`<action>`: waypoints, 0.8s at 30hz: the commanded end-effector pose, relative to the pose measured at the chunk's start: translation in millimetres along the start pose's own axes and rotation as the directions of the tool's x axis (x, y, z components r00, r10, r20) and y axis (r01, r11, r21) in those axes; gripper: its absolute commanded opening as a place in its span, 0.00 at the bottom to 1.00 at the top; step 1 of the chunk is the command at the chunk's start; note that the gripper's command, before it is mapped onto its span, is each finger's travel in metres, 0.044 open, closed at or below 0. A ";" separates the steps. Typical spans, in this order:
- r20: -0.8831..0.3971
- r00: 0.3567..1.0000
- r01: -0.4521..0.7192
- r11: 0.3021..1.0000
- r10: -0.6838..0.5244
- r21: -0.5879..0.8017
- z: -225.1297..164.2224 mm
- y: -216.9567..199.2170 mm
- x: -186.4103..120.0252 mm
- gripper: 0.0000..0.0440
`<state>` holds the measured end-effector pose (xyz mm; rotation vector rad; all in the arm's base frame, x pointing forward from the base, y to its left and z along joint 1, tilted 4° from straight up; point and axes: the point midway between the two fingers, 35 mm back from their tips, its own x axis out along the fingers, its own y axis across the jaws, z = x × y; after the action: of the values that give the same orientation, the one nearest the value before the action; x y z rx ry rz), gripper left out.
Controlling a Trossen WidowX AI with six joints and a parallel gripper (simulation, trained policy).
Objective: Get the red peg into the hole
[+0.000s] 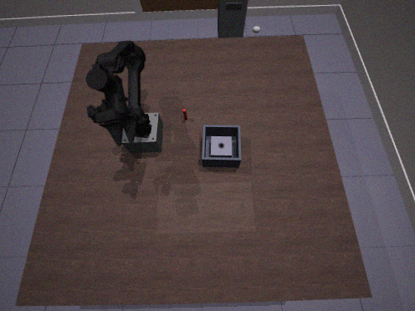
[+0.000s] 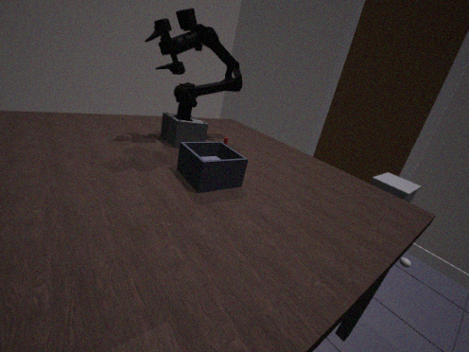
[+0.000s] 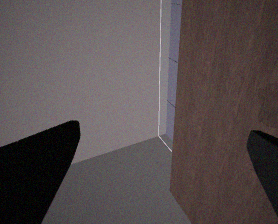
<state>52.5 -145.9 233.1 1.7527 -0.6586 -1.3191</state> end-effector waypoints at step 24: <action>-0.164 0.798 0.439 0.747 -0.579 -0.499 -79.9 -85.1 -1.6 1.00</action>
<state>118.1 -83.2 174.6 1.7841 0.2564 -1.3562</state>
